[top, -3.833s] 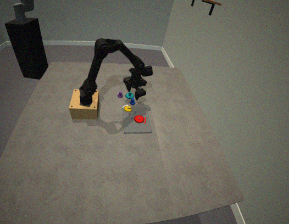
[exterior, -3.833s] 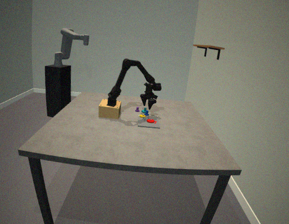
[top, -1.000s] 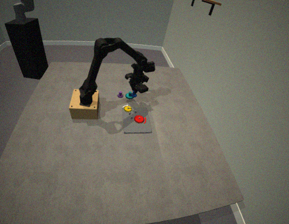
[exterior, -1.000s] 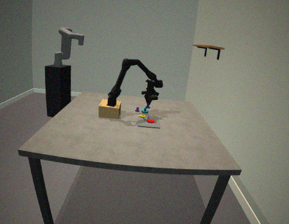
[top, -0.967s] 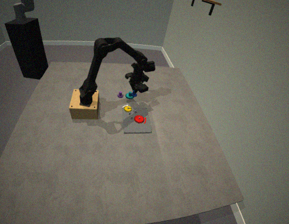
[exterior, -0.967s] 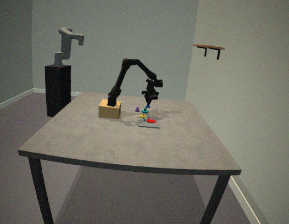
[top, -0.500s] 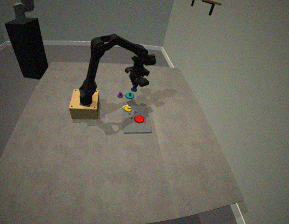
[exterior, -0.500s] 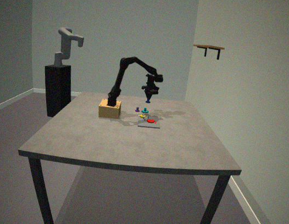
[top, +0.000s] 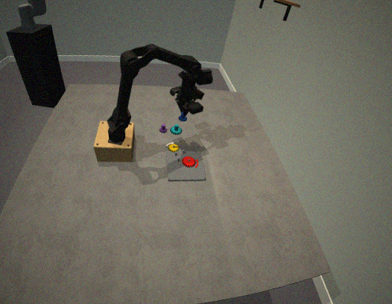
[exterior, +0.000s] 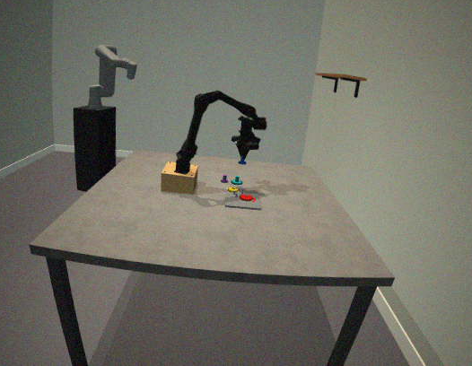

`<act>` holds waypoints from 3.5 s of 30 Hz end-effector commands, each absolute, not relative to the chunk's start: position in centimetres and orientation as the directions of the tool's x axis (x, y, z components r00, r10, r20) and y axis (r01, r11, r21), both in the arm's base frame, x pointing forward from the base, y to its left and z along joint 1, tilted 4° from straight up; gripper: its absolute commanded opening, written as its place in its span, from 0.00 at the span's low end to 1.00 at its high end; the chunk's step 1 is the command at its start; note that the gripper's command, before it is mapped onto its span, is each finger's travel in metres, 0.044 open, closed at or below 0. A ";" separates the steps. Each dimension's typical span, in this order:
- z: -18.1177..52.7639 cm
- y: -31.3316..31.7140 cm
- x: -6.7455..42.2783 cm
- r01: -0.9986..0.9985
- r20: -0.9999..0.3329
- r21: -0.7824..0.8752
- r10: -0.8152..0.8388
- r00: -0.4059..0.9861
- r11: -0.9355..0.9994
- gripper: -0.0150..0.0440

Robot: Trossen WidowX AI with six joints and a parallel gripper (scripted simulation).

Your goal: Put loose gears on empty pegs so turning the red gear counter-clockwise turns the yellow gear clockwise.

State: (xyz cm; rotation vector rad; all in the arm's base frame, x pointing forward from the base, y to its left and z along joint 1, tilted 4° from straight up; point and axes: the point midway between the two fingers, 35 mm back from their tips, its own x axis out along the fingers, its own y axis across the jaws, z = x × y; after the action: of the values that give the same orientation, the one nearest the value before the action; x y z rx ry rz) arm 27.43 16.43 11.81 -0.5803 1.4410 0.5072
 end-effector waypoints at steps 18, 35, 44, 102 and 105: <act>9.4 11.7 28.9 -0.645 -0.997 -0.066 -0.033 0.064 0.761 0.25; 7.5 7.8 29.5 -0.644 -0.997 -0.069 -0.034 0.066 0.762 0.25; 6.5 5.8 29.5 -0.643 -0.997 -0.070 -0.036 0.067 0.762 0.25; 3.1 0.9 29.0 -0.783 -0.997 -0.080 -0.040 0.070 0.617 0.25; 2.6 0.8 29.1 -0.795 -0.997 -0.080 -0.040 0.070 0.601 0.25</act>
State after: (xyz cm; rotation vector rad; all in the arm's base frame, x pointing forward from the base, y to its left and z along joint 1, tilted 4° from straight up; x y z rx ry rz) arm 29.38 0.85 3.44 -0.7504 1.3975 0.6290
